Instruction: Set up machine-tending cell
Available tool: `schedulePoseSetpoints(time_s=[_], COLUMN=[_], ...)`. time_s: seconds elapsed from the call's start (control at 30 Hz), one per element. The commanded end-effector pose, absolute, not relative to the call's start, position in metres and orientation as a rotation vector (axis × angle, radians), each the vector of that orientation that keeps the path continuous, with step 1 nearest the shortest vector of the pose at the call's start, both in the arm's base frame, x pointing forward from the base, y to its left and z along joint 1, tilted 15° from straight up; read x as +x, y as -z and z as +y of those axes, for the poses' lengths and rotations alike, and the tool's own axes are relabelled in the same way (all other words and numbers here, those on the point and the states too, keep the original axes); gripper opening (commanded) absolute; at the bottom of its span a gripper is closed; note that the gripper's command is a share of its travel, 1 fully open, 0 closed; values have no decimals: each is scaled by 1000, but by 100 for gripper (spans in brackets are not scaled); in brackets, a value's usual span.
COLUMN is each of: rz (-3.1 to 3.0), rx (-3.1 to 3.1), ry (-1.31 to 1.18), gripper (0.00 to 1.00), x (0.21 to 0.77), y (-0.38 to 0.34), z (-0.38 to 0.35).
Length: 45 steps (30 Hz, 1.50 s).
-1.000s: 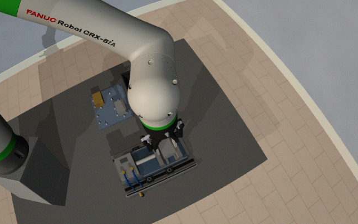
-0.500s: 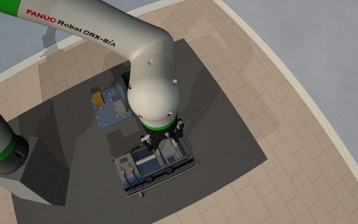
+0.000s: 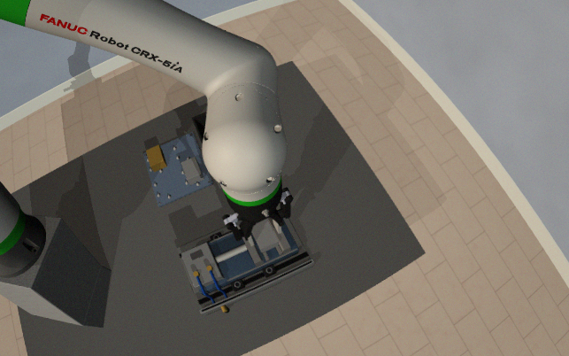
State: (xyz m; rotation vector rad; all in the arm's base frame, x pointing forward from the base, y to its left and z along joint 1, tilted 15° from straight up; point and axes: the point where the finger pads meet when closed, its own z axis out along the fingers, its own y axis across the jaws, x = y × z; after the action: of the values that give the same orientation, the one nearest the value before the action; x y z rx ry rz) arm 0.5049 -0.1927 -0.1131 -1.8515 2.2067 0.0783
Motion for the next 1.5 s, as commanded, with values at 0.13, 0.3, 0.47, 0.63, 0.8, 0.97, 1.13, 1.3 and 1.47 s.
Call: schedulePoseSetpoints(time_s=[0.13, 0.3, 0.47, 0.63, 0.8, 0.97, 1.13, 1.3, 1.47], rz=[2207, 2207, 2207, 2207, 2207, 2207, 2207, 2207, 2207], rx=[-1851, -1851, -1851, -1851, -1851, -1851, -1851, -1851, -1851], ry=[-78, -78, -78, -78, -78, -78, -78, -78, -78], gripper=[40, 40, 40, 40, 40, 40, 40, 0, 0], x=[503, 501, 499, 497, 494, 493, 493, 493, 493], y=[101, 88, 78, 63, 51, 44, 41, 41, 41], z=[-195, -198, -200, -203, -206, -208, -208, -208, -208])
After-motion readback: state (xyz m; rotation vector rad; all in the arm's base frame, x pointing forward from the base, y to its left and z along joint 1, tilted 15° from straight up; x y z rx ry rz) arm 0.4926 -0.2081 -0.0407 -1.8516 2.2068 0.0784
